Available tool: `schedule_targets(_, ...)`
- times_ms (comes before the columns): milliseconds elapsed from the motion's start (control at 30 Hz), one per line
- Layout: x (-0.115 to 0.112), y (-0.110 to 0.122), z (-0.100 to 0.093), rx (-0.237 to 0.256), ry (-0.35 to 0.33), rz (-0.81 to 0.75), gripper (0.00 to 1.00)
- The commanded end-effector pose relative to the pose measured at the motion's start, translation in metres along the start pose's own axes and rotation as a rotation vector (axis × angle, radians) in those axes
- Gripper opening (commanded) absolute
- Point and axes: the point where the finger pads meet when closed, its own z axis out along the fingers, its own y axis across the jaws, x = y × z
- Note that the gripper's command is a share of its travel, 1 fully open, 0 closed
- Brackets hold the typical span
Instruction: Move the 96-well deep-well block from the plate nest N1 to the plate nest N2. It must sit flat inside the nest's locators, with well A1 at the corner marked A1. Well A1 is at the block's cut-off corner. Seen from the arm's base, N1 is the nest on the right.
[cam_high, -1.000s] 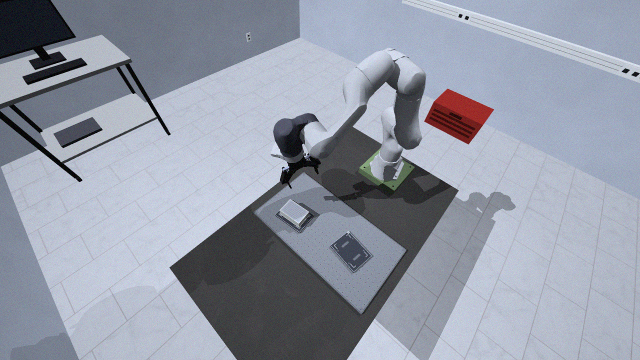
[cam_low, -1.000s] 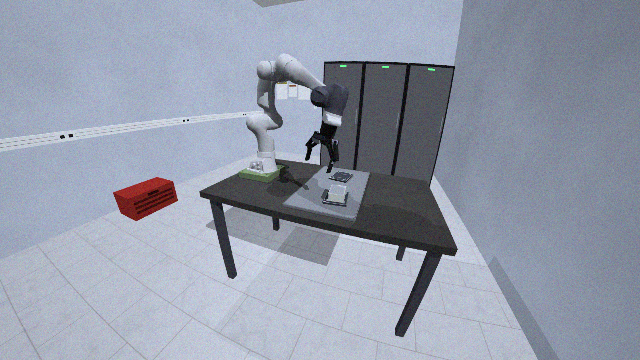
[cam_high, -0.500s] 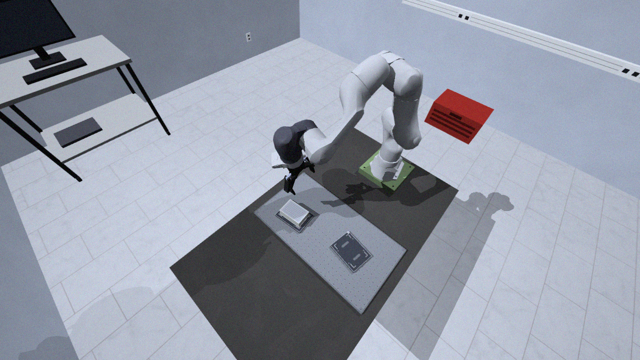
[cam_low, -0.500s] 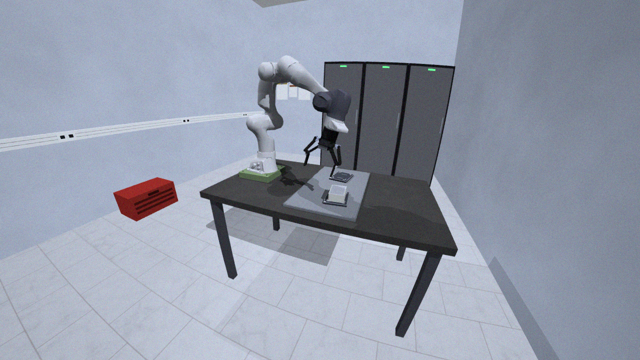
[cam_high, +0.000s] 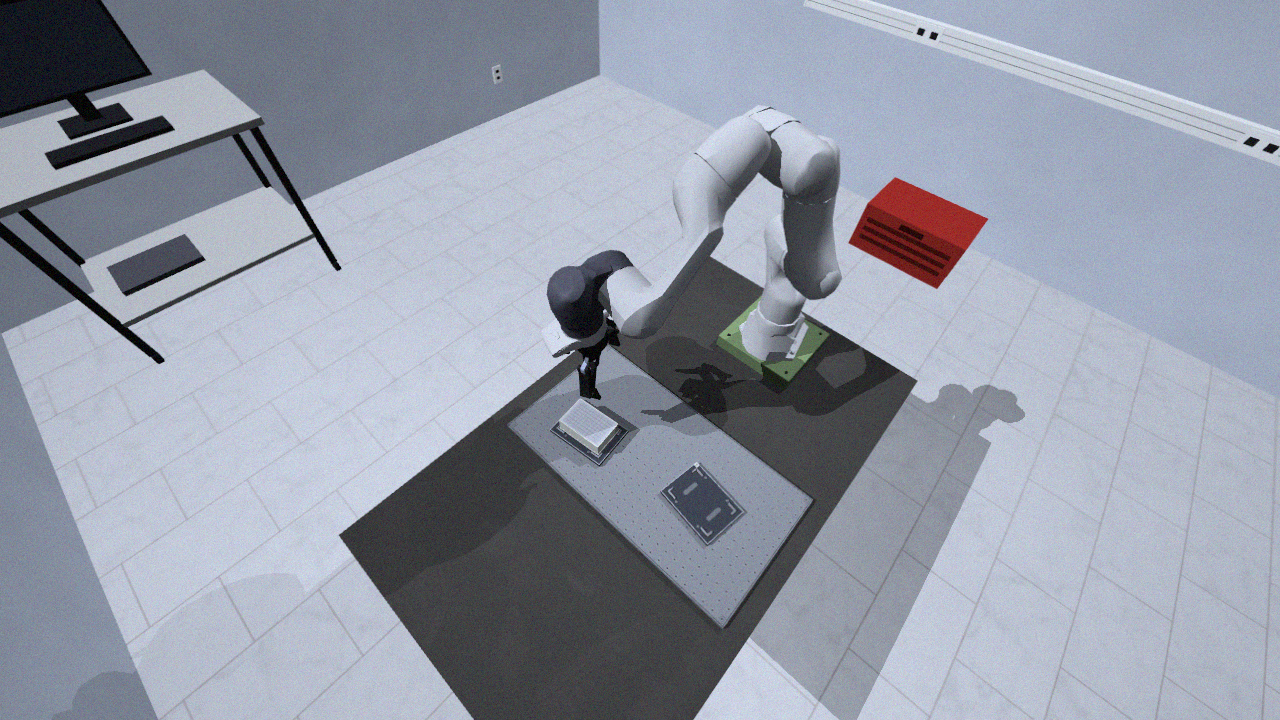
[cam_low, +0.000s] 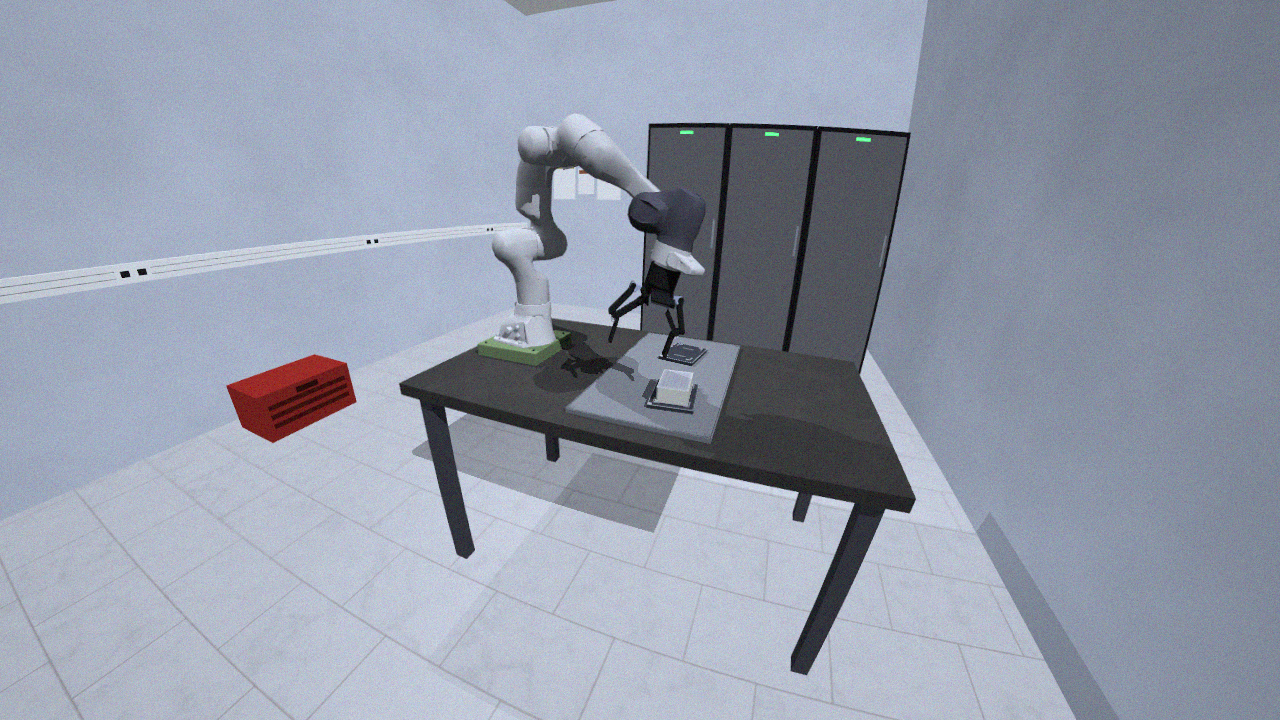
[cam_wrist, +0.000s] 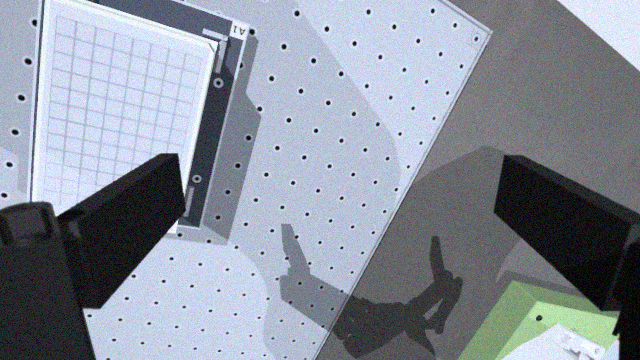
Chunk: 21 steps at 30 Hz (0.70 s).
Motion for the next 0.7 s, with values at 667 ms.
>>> schedule_targets(667,0.003,-0.022,0.021,0.015,0.016,-0.772,1.00)
